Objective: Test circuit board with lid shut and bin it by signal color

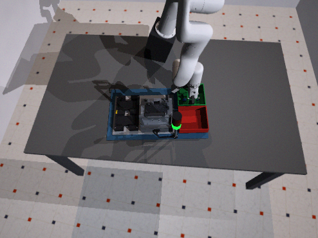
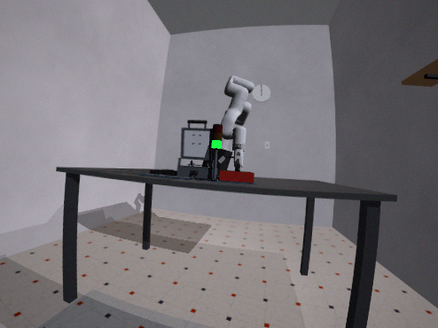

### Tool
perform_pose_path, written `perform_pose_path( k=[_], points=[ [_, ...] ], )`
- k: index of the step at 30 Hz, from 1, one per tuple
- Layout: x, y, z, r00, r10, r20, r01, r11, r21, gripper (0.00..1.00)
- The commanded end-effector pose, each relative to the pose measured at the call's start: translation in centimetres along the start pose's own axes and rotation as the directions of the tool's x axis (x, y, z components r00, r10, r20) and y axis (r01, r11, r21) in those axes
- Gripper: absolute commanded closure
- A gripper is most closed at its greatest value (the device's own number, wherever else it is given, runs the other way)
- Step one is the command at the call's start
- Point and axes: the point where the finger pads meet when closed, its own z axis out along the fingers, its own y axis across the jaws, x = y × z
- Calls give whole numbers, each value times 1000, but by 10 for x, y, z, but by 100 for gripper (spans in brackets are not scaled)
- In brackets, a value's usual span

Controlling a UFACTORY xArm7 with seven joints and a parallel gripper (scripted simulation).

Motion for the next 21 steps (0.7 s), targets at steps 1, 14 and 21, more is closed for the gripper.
perform_pose_path(
  k=[1,14,21],
  points=[
    [0,-1,-1,1000,0,0,0,1000,3,0],
    [0,-1,-1,1000,0,0,0,1000,3,0],
    [0,-1,-5,1000,0,0,0,1000,3,0]
  ],
)
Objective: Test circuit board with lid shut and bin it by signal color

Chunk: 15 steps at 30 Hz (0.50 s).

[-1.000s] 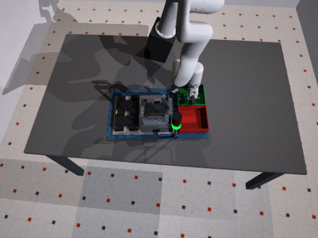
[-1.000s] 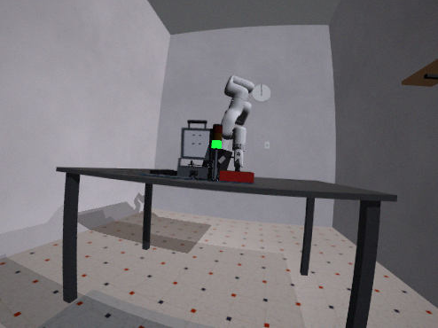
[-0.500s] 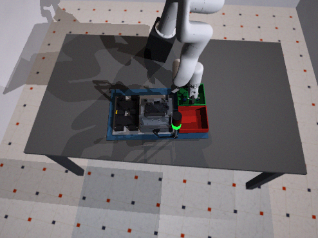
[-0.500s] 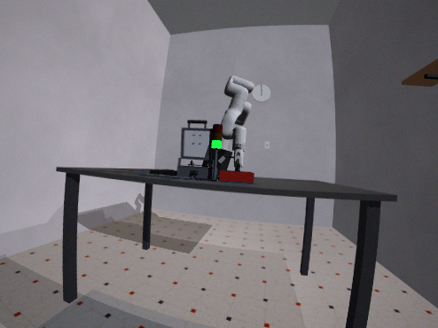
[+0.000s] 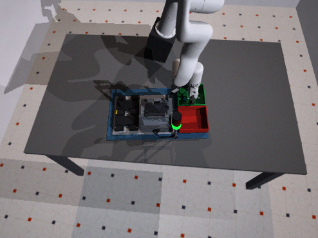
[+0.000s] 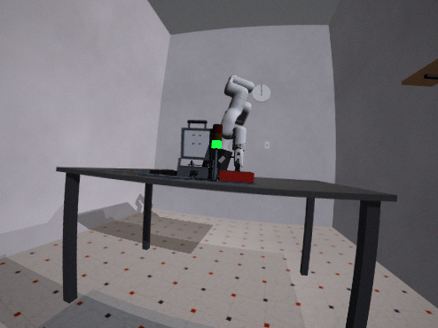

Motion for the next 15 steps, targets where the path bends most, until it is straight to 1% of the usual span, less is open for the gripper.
perform_pose_path(
  k=[1,3,5,6,9,13,15],
  points=[
    [0,-1,-7,1000,0,0,0,1000,3,0],
    [0,-1,-15,1000,0,0,0,1000,3,0],
    [0,-1,-15,1000,0,0,0,1000,3,0],
    [0,-1,-21,1000,0,0,0,1000,3,0],
    [0,-1,-41,1000,0,0,0,1000,3,0],
    [0,-1,-77,1000,0,0,0,1000,3,0],
    [0,-1,-93,1000,0,0,0,1000,3,0]
  ],
)
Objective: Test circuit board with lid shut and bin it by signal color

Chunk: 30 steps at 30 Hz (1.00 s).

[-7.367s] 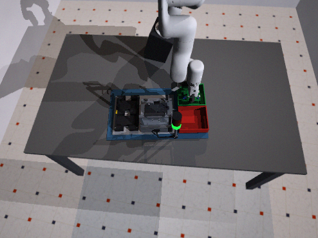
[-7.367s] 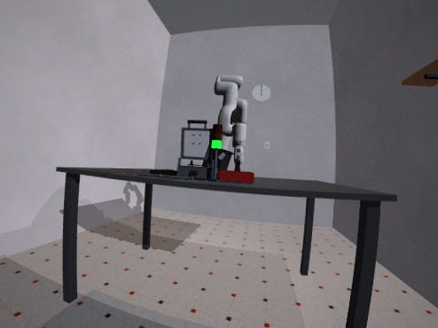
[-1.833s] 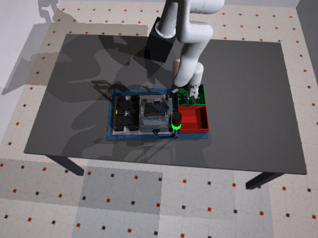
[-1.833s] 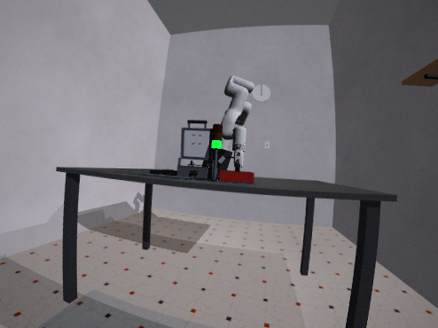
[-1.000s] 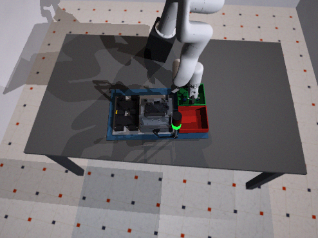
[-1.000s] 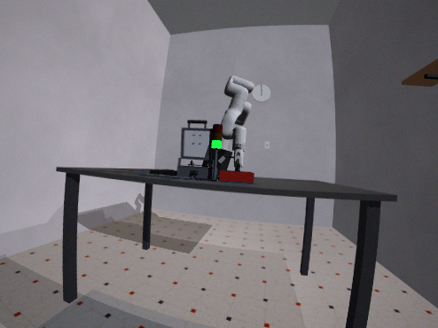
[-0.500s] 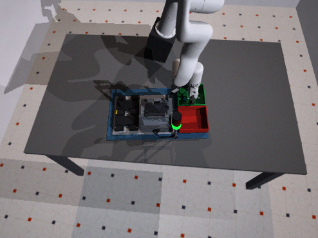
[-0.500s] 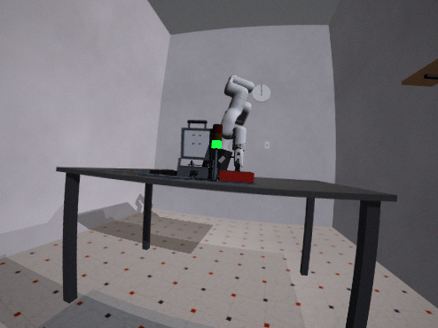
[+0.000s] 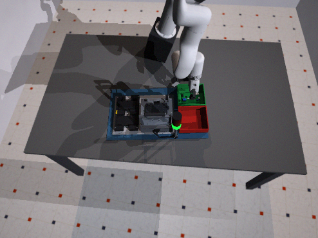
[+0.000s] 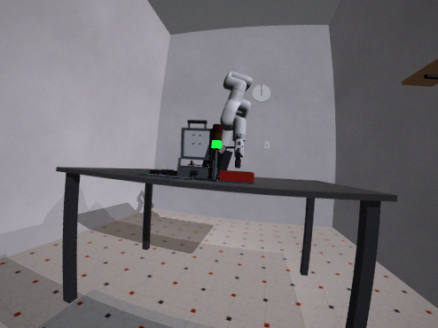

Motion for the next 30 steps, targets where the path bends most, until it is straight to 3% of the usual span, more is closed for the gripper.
perform_pose_path(
  k=[1,5,13,30],
  points=[
    [0,-3,-41,1000,1,-10,-2,999,-51,0],
    [-1,-4,-62,1000,1,-10,-2,999,-51,0],
    [-1,-4,-78,1000,1,-10,-2,999,-51,0],
    [-1,-5,-82,1000,1,-10,-2,999,-51,0]
  ],
)
